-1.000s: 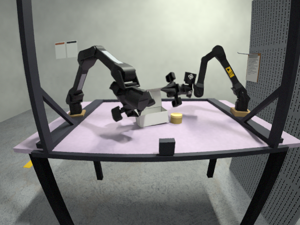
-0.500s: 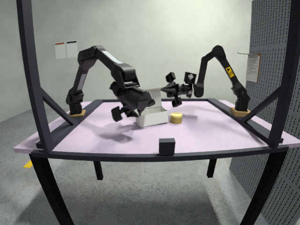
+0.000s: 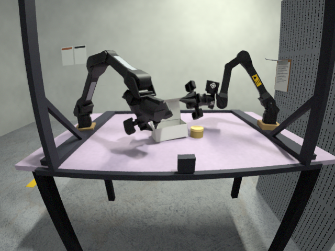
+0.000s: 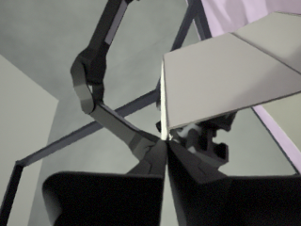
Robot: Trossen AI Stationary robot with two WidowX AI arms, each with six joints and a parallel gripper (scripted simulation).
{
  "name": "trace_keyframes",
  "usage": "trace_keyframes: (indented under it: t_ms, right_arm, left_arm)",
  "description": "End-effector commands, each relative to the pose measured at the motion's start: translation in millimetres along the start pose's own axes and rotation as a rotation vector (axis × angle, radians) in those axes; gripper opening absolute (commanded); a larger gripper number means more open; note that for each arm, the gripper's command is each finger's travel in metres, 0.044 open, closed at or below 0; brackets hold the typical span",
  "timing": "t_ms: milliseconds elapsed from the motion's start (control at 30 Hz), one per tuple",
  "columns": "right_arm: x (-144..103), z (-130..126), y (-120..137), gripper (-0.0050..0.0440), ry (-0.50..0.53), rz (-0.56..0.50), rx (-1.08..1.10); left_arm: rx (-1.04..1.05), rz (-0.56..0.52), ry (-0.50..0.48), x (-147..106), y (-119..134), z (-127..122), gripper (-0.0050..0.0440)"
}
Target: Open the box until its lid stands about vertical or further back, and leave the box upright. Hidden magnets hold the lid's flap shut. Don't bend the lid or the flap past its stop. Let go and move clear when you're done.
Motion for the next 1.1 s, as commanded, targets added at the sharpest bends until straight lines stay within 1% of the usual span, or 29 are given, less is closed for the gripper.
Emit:
trace_keyframes:
  t_ms: [0,67,133,200,267,400,633,700,767,800,1067]
  right_arm:
    - [1.5,5.3,4.2,0.0003,-0.011,0.01,-0.017]
    - [1.5,5.3,4.2,0.0003,-0.011,0.01,-0.017]
    - [1.5,5.3,4.2,0.0003,-0.011,0.01,-0.017]
    - [1.5,5.3,4.2,0.0003,-0.011,0.01,-0.017]
    - [1.5,5.3,4.2,0.0003,-0.011,0.01,-0.017]
    - [1.5,5.3,4.2,0.0003,-0.011,0.01,-0.017]
    - [1.5,5.3,4.2,0.0003,-0.011,0.01,-0.017]
    - [1.5,5.3,4.2,0.0003,-0.011,0.01,-0.017]
    - [1.5,5.3,4.2,0.0003,-0.011,0.01,-0.017]
    - [1.5,5.3,4.2,0.0003,-0.011,0.01,-0.017]
    - [1.5,5.3,4.2,0.0003,-0.011,0.01,-0.017]
  left_arm:
    - [-0.036,0.096,-0.073,-10.0,-55.0,-1.6,0.006]
    - [-0.045,0.156,-0.124,-11.4,-83.7,3.8,0.006]
    - [-0.045,0.156,-0.124,-11.4,-83.7,3.8,0.006]
    - [-0.056,0.22,-0.167,-12.5,-110.8,11.8,0.006]
    - [-0.062,0.283,-0.211,-11.6,-134.3,22.5,0.006]
    - [-0.077,0.388,-0.258,-12.0,-168.3,42.8,0.006]
    - [-0.112,0.58,-0.293,-14.3,-215.6,87.7,0.006]
    - [-0.112,0.58,-0.293,-14.3,-215.6,87.7,0.006]
    - [-0.122,0.62,-0.288,-15.6,-223.6,97.8,0.006]
    - [-0.123,0.625,-0.288,-15.6,-224.3,98.9,0.006]
    - [-0.123,0.625,-0.288,-15.6,-224.3,98.9,0.006]
Point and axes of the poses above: on each arm, the point midway between the two fingers, 35 mm back from their tips, its own x axis out along the fingers, its own z axis across the jaws, y = z × x, the point moved 9 cm from there along -x, back along the fingers, and after that the axes turned 9 degrees about x, right-handed, at the moved point
